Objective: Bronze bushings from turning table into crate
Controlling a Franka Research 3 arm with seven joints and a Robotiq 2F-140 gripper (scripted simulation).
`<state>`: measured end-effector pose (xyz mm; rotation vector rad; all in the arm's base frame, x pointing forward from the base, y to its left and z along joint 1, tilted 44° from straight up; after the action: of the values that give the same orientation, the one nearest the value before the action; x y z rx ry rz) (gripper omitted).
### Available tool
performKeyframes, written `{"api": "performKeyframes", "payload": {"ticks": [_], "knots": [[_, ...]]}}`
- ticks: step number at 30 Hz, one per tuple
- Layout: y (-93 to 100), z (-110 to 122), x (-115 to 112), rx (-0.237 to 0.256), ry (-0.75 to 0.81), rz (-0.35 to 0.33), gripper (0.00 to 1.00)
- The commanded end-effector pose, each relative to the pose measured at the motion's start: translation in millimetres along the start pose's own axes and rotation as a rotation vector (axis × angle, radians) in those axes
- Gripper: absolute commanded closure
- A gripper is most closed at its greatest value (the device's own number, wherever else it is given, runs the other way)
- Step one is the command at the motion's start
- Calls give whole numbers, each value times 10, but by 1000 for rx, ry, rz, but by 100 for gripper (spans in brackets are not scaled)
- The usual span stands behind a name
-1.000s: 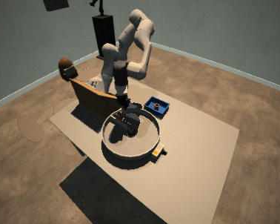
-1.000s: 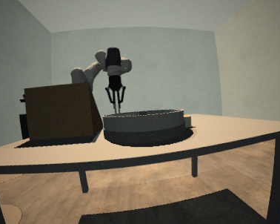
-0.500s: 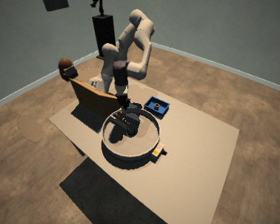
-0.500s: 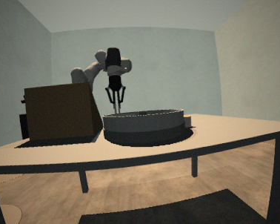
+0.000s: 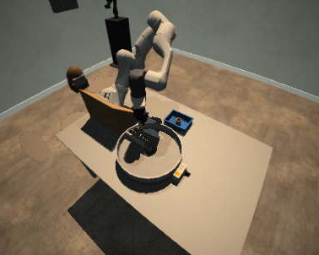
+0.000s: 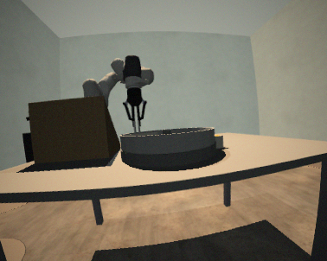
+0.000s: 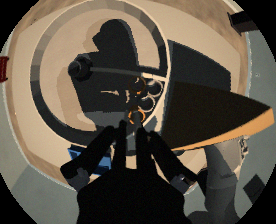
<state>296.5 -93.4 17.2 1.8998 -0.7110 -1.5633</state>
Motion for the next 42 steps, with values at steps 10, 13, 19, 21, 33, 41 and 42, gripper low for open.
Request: {"api": "performKeyframes", "payload": {"ticks": [10,13,19,21,33,41,42], "knots": [[-11,5,-4,0,2,1,90],[-21,5,-4,0,2,1,90],[-80,4,-5,0,2,1,90],[-110,3,-6,0,2,1,90],[-131,3,-7,0,2,1,90],[-131,3,-7,0,2,1,90],[-131,3,-7,0,2,1,90]]}}
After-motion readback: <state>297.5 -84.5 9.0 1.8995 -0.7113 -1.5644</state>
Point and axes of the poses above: the point where the finger pads meet when closed, its own y axis back along the fingers, its own z axis across the jaws, x = y × z, the point moved 8 cm from there along y, back along the fingers, and after that the axes turned 14 degrees about y, right-handed, at the moved point
